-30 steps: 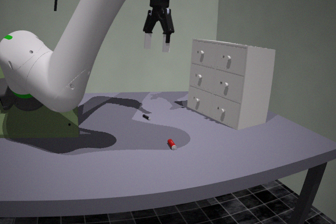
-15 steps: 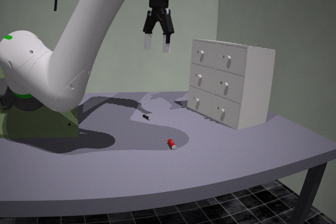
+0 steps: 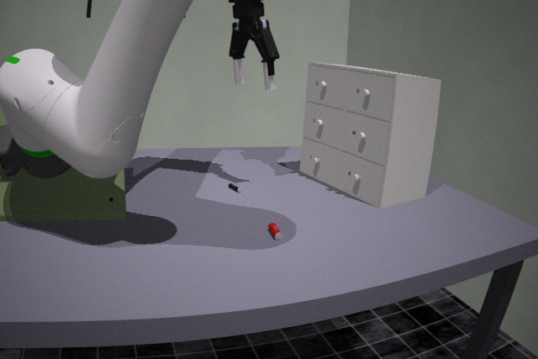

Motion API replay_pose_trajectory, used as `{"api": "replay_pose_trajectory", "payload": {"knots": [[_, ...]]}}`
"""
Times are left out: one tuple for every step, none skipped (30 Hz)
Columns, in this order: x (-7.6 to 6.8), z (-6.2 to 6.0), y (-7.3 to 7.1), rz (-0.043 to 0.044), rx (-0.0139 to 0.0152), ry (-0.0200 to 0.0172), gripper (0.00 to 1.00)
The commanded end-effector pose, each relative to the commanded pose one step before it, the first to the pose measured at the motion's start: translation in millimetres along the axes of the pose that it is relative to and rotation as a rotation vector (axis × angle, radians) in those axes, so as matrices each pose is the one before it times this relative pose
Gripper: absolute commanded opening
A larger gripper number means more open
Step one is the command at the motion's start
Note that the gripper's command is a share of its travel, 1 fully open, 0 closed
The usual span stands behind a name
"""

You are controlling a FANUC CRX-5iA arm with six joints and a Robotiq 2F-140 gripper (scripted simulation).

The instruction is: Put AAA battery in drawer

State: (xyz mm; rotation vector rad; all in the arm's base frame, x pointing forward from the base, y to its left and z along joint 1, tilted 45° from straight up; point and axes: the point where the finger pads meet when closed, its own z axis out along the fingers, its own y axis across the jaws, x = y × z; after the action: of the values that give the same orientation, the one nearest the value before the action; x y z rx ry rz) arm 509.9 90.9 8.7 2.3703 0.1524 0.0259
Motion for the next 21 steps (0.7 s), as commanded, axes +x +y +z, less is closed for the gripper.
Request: {"api": "replay_pose_trajectory", "payload": {"knots": [[6.50,8.51,0.54,0.00306,-0.00116,0.09410,1.00],[1.33,2.39,-0.15,-0.00035,0.00042,0.02418,1.00],[1.56,2.65,0.18,0.00039,-0.00048,0.02544,1.00],[0.00,0.00,0.00,0.00000,0.00000,0.00000,1.00],[0.00,0.00,0.00,0.00000,0.00000,0.00000,1.00],[1.26,2.64,-0.22,-0.00045,0.00059,0.02600,1.00],[1.58,2.94,0.25,0.00048,-0.00065,0.02742,1.00],[1.27,2.94,-0.12,-0.00023,0.00033,0.02795,1.00],[1.40,3.16,0.10,0.00018,-0.00025,0.02913,1.00],[1.23,3.07,0.05,0.00007,-0.00011,0.02810,1.00],[0.97,2.96,-0.13,-0.00018,0.00032,0.02715,1.00],[1.09,2.90,0.21,0.00028,-0.00050,0.02571,1.00],[0.66,2.74,-0.23,-0.00030,0.00057,0.02496,1.00],[0.94,2.73,0.28,0.00032,-0.00066,0.02362,1.00],[0.49,2.56,-0.19,-0.00021,0.00047,0.02293,1.00],[0.70,2.55,0.18,0.00017,-0.00043,0.02190,1.00],[0.47,2.42,-0.02,-0.00001,0.00004,0.02118,1.00],[0.31,2.32,-0.13,-0.00014,0.00032,0.02046,1.00],[0.57,2.36,0.26,0.00021,-0.00065,0.01975,1.00],[-0.05,2.09,-0.43,-0.00032,0.00106,0.01920,1.00],[0.00,0.00,0.00,0.00000,0.00000,0.00000,1.00]]}}
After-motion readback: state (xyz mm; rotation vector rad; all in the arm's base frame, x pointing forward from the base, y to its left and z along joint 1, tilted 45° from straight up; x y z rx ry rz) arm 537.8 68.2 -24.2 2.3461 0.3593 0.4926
